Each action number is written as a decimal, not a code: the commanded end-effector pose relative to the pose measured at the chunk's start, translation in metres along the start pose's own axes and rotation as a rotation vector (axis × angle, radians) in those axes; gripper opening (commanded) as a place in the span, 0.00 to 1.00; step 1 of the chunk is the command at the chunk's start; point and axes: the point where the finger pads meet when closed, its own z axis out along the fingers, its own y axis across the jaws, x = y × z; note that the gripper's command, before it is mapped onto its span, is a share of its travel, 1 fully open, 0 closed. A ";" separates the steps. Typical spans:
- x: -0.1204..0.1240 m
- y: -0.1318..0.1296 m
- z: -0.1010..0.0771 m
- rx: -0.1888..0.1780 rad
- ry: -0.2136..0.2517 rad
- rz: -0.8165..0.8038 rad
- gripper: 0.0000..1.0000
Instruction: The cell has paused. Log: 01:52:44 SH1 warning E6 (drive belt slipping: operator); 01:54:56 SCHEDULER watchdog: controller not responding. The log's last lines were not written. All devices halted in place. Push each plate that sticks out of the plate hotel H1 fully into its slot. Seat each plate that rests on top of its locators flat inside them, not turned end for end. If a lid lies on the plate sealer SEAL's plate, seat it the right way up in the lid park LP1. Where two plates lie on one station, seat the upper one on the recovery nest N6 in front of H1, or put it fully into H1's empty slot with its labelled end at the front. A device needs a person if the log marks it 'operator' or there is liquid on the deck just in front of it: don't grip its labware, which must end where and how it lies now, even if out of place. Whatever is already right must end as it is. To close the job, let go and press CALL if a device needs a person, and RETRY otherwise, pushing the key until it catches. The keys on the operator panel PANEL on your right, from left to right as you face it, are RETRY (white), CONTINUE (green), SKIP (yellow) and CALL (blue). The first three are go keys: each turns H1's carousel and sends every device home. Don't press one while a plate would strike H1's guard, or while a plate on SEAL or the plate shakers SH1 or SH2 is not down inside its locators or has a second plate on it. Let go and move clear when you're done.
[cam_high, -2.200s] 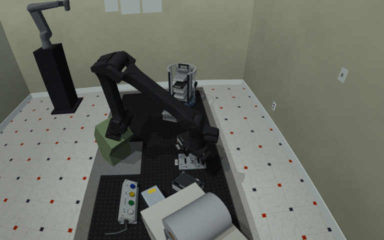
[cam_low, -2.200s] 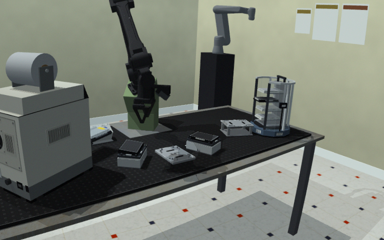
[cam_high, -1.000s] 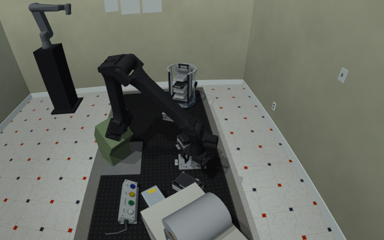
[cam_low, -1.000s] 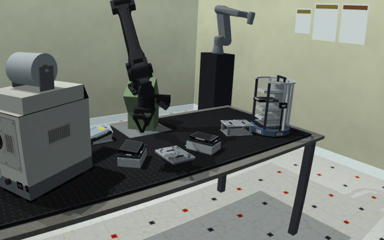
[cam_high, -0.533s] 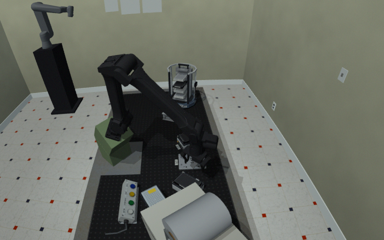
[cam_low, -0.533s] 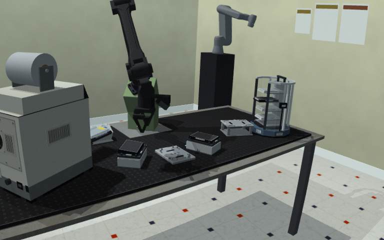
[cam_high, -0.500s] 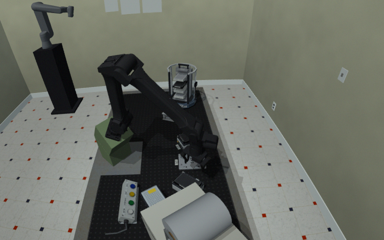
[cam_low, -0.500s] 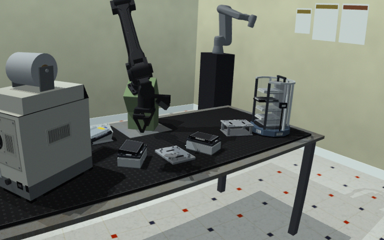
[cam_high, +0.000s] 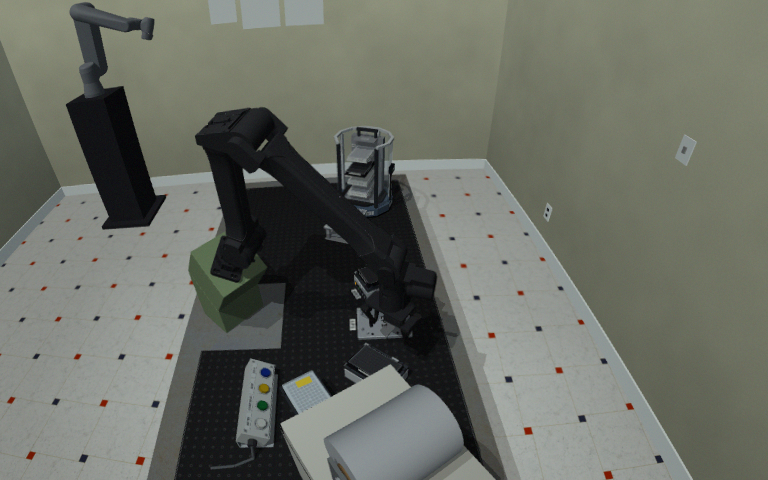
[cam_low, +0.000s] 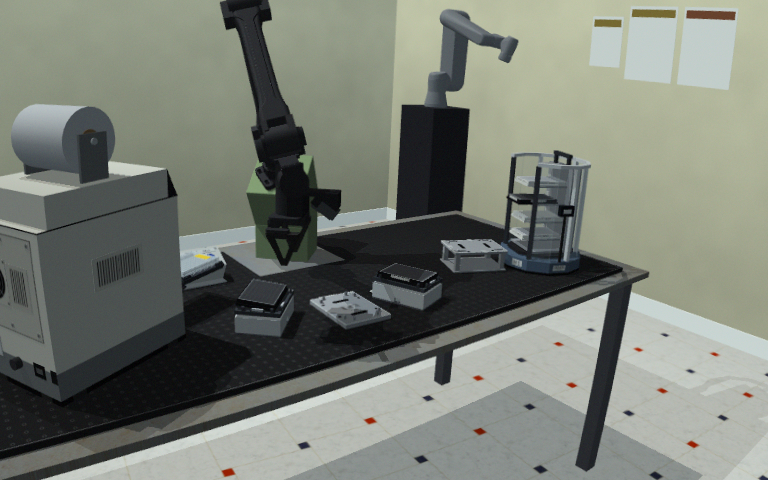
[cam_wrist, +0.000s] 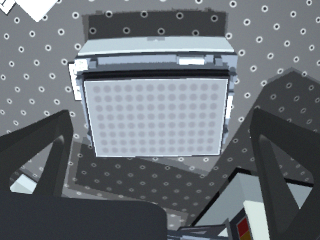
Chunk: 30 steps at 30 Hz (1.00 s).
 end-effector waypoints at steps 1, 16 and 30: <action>-0.003 -0.007 0.002 0.013 -0.005 -0.006 1.00; -0.008 -0.019 -0.034 0.041 -0.019 0.003 1.00; -0.008 -0.019 -0.068 0.043 -0.021 0.004 1.00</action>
